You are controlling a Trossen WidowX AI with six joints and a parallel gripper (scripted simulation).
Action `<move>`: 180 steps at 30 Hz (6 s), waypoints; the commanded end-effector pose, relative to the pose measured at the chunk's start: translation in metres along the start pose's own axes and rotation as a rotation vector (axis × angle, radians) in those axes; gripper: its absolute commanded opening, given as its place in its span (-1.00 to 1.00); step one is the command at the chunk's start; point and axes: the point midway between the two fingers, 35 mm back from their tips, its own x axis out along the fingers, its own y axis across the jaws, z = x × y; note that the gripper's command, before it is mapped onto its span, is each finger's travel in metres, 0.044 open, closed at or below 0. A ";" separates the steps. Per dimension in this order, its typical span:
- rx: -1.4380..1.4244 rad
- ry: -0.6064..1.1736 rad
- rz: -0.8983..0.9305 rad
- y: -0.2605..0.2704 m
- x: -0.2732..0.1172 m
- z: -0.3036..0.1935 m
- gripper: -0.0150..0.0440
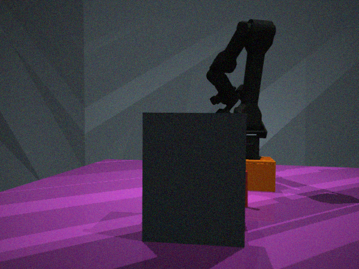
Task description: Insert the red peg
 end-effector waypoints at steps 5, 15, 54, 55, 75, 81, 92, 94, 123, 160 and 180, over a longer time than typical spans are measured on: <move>0.036 -0.050 0.030 0.014 -0.008 0.009 1.00; 0.133 -0.177 0.138 0.056 -0.033 0.029 1.00; 0.399 -0.350 0.750 0.217 -0.149 0.022 1.00; 0.402 -0.347 0.767 0.220 -0.152 0.020 1.00; 0.440 -0.199 1.085 0.283 -0.207 -0.035 1.00; 0.438 -0.127 1.165 0.298 -0.221 -0.057 1.00; 0.419 0.035 1.281 0.319 -0.242 -0.102 1.00; 0.413 0.067 1.297 0.322 -0.245 -0.110 1.00; 0.286 0.588 1.334 0.334 -0.265 -0.245 1.00; 0.117 1.066 0.891 0.281 -0.223 -0.385 1.00; 0.117 1.066 0.892 0.285 -0.226 -0.390 0.25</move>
